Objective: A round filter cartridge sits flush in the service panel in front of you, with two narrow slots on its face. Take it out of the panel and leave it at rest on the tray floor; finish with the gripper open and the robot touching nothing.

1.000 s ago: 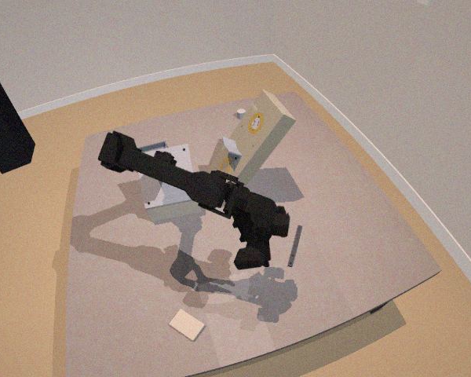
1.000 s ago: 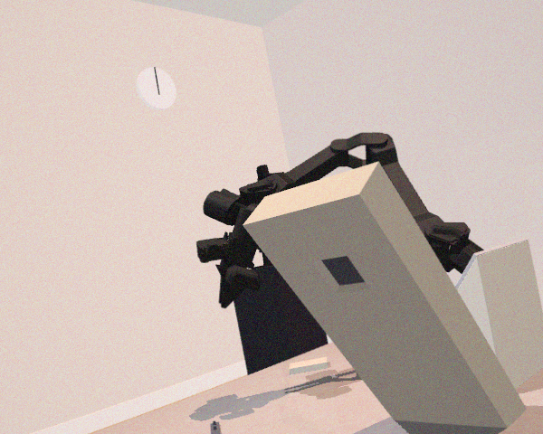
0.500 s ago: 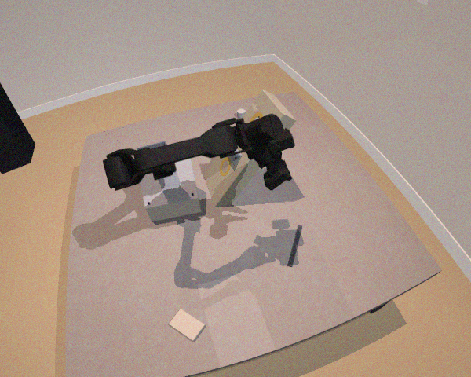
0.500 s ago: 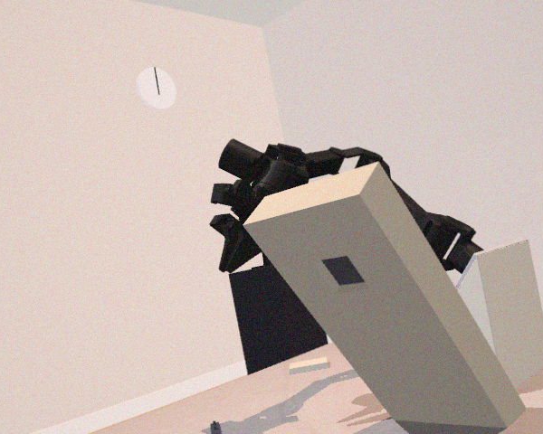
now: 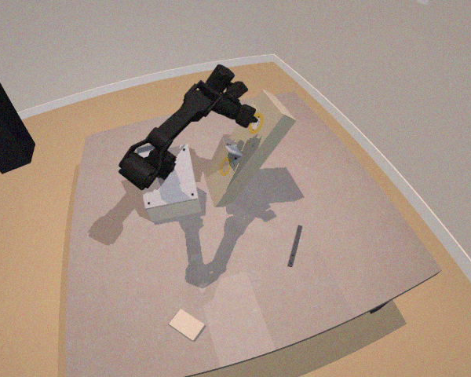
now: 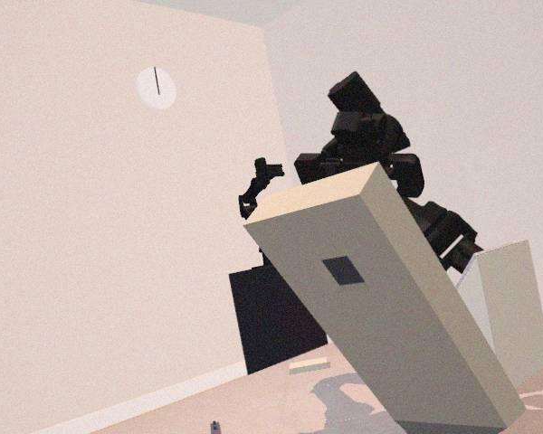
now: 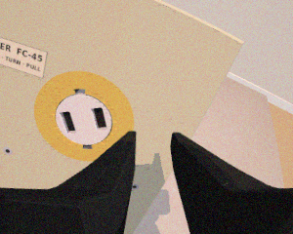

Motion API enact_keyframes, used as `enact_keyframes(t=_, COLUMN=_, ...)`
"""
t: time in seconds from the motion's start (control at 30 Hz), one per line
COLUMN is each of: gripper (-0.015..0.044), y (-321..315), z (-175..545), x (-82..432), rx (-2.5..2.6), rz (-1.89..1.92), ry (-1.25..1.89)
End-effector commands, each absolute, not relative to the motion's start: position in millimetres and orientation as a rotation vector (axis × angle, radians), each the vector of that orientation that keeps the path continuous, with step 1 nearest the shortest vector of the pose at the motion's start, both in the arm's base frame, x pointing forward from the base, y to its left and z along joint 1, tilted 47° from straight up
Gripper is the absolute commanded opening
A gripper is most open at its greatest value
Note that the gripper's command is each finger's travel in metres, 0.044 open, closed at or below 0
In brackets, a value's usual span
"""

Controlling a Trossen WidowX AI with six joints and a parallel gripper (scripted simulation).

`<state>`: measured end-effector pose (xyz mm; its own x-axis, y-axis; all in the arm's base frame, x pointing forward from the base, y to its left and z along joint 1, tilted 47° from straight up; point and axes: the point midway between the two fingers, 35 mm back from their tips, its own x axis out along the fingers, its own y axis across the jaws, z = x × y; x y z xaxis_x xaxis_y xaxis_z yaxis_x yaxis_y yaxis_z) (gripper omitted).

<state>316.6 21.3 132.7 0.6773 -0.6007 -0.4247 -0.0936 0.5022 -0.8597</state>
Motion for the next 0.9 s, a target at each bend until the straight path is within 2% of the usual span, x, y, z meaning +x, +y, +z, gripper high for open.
enact_keyframes(t=0.0, gripper=0.0098, y=49, z=95, x=290, rx=-1.164, rz=-0.263, ry=0.808)
enact_keyframes(t=0.87, gripper=0.0098, y=41, z=83, x=304, rx=-1.165, rz=-0.257, ry=0.814)
